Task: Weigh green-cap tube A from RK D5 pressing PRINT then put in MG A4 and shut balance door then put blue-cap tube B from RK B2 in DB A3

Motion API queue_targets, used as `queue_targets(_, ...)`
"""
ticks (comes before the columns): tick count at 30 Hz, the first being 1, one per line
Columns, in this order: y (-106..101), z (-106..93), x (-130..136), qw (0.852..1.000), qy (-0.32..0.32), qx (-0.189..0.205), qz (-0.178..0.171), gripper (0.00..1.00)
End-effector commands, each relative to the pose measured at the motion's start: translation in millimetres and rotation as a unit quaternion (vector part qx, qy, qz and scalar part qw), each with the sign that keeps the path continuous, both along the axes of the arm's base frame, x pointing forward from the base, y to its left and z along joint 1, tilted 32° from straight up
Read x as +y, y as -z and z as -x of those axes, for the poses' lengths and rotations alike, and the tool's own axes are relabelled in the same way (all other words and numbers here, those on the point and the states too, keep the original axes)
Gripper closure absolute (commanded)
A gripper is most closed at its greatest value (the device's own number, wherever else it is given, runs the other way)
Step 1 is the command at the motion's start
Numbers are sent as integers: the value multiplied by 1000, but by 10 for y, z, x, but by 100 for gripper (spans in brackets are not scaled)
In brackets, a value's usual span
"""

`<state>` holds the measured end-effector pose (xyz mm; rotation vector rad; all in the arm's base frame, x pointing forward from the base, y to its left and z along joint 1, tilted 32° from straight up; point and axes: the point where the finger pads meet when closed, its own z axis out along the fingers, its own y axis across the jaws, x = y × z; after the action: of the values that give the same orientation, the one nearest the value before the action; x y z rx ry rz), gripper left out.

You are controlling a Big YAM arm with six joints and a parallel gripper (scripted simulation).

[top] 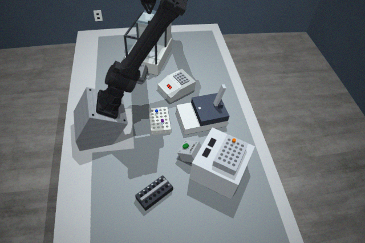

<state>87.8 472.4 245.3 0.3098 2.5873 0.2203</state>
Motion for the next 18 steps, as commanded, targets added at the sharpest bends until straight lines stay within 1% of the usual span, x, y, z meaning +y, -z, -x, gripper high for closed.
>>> queue_targets(1, -167, -4, 133, 996, 70, 7, -54, 70)
queue_targets(8, -191, -2, 136, 996, 70, 7, -59, 70)
queue_targets(9, -145, 10, 71, 997, 64, 7, -53, 70)
queue_targets(14, -145, 10, 71, 997, 64, 7, -53, 70)
queue_targets(15, -139, -65, 156, 995, 75, 7, -63, 70)
queue_targets(17, 82, -96, 39, 996, 77, 6, -40, 70)
queue_targets(18, 98, -105, 40, 996, 77, 6, -40, 70)
